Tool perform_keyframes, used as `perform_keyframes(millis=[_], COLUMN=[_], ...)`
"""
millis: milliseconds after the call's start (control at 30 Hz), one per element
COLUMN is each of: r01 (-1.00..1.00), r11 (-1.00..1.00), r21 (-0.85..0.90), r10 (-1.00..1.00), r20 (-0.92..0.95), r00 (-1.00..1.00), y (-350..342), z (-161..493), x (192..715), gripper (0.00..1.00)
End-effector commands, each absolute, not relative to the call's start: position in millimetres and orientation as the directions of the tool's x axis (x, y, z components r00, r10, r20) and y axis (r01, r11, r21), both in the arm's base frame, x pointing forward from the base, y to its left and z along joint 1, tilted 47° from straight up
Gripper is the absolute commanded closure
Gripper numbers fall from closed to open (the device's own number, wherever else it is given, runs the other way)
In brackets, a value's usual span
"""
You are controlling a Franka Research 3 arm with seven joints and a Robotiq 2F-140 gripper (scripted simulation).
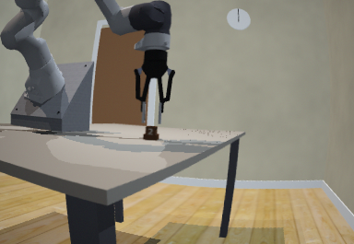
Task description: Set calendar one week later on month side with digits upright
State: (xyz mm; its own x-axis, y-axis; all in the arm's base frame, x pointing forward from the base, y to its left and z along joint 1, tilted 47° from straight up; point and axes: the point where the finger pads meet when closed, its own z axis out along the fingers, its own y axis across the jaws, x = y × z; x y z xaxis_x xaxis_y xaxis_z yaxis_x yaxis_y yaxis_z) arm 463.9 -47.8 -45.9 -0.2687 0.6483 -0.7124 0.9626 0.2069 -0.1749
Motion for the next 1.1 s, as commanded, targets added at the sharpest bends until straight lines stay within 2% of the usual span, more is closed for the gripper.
perform_keyframes(millis=[0,1067], r01=[0.964,0.964], r11=[0.203,0.203], r21=[-0.170,-0.170], r10=[0.650,0.650], r20=[-0.713,-0.713], r00=[-0.262,-0.262], y=[-50.6,-69.9], z=[-48.7,-66.6], x=[464.4,465.3], gripper=[0.71,0.71])
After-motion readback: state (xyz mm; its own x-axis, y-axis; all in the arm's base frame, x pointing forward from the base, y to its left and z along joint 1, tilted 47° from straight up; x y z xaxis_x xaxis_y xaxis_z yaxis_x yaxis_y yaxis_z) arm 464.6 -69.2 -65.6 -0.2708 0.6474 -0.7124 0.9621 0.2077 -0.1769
